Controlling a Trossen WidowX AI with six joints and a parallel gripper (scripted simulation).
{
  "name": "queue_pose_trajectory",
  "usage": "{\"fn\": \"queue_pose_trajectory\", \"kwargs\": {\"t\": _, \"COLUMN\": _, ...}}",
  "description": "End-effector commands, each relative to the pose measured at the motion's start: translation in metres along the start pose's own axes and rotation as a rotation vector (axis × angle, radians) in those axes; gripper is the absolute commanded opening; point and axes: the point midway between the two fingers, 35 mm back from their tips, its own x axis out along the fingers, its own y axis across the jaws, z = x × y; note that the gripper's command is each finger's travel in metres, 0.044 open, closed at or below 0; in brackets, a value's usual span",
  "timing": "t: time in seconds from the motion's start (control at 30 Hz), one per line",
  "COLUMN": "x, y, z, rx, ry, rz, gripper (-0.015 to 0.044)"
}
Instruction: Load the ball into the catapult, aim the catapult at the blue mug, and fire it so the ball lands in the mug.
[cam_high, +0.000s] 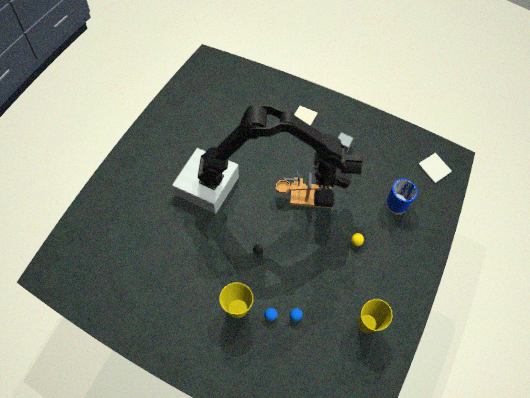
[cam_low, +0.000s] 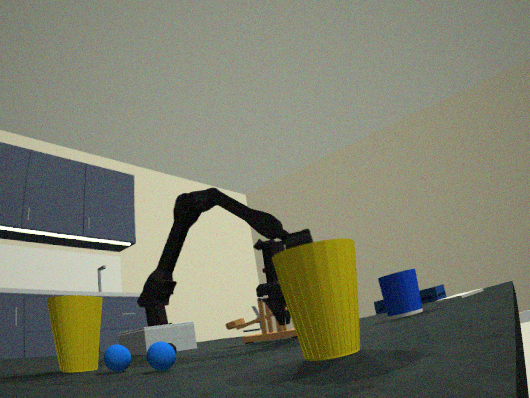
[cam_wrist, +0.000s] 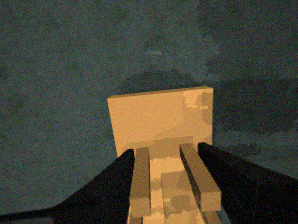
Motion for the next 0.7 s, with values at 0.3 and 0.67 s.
{"fn": "queue_pose_trajectory", "kwargs": {"t": 0.3, "x": 0.0016, "y": 0.0000, "z": -0.0001, "rx": 0.000, "ry": 0.000, "rz": 0.000, "gripper": 0.0079}}
{"fn": "queue_pose_trajectory", "kwargs": {"t": 0.67, "x": -0.0009, "y": 0.0000, "z": 0.0003, "rx": 0.000, "ry": 0.000, "rz": 0.000, "gripper": 0.0368}}
